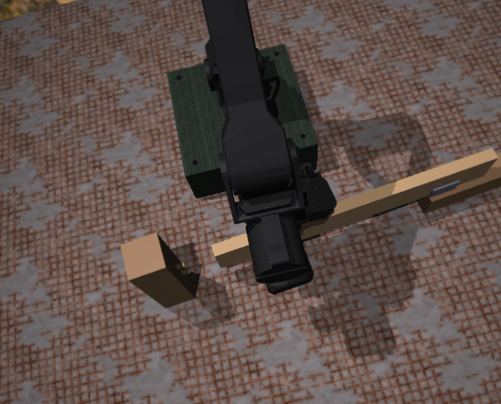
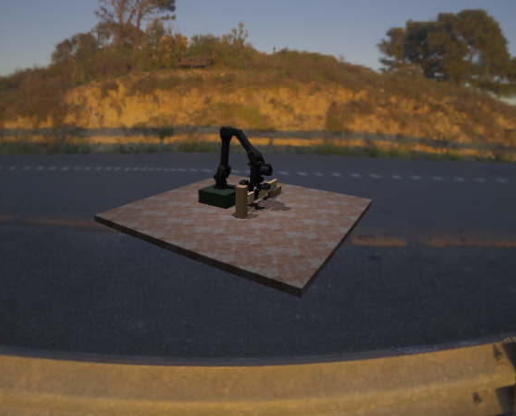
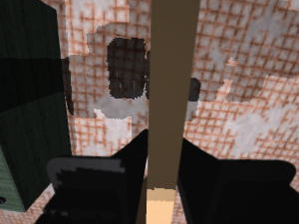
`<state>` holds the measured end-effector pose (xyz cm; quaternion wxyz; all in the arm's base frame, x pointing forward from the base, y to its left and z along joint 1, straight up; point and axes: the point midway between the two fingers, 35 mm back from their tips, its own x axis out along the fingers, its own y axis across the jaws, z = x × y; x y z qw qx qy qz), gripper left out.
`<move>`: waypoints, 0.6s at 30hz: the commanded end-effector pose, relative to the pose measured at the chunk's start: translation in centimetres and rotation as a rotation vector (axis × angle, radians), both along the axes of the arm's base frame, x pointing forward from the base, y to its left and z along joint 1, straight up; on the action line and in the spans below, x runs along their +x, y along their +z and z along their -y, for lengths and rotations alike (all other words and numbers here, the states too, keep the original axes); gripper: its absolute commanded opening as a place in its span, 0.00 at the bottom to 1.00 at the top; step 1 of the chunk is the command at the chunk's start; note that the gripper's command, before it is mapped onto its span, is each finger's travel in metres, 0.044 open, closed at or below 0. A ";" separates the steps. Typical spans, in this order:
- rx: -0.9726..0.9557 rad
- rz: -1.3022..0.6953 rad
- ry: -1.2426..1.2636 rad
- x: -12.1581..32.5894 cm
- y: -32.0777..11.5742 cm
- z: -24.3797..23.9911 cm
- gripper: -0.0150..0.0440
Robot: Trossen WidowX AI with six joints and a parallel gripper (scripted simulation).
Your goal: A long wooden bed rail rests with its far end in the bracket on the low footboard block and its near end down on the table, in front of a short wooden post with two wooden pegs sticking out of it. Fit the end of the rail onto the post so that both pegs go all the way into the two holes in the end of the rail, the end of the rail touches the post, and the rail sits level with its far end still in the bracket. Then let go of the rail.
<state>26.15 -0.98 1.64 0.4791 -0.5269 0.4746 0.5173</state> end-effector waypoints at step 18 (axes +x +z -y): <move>0.000 0.004 0.002 0.1 0.2 0.7 0.25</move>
